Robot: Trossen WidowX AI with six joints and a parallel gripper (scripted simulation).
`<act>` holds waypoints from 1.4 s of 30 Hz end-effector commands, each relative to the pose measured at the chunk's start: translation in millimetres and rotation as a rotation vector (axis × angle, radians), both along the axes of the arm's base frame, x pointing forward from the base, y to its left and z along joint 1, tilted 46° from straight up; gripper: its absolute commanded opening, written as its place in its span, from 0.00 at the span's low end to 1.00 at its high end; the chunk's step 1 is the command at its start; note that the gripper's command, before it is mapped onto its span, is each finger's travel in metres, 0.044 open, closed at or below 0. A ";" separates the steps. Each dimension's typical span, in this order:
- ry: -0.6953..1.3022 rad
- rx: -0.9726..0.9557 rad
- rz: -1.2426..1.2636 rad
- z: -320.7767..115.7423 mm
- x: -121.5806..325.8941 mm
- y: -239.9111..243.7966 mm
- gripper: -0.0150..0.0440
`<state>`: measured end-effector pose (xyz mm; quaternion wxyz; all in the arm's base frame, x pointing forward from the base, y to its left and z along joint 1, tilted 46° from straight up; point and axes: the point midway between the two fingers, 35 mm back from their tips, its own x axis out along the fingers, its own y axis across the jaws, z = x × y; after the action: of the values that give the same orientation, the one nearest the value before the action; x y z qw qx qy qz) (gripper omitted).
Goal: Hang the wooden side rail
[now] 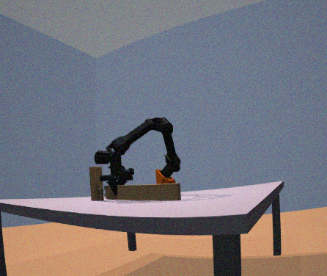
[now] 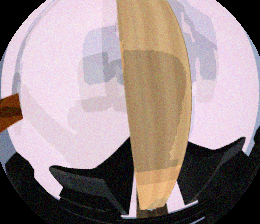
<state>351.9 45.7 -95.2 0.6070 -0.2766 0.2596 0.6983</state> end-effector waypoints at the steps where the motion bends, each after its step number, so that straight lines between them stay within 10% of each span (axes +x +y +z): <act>1: -0.013 -0.001 -0.002 2.7 2.4 -4.2 0.25; 42: -0.013 -0.001 -0.002 7.5 3.1 -9.1 0.25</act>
<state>352.6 41.0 -90.3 0.6065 -0.2772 0.2590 0.6987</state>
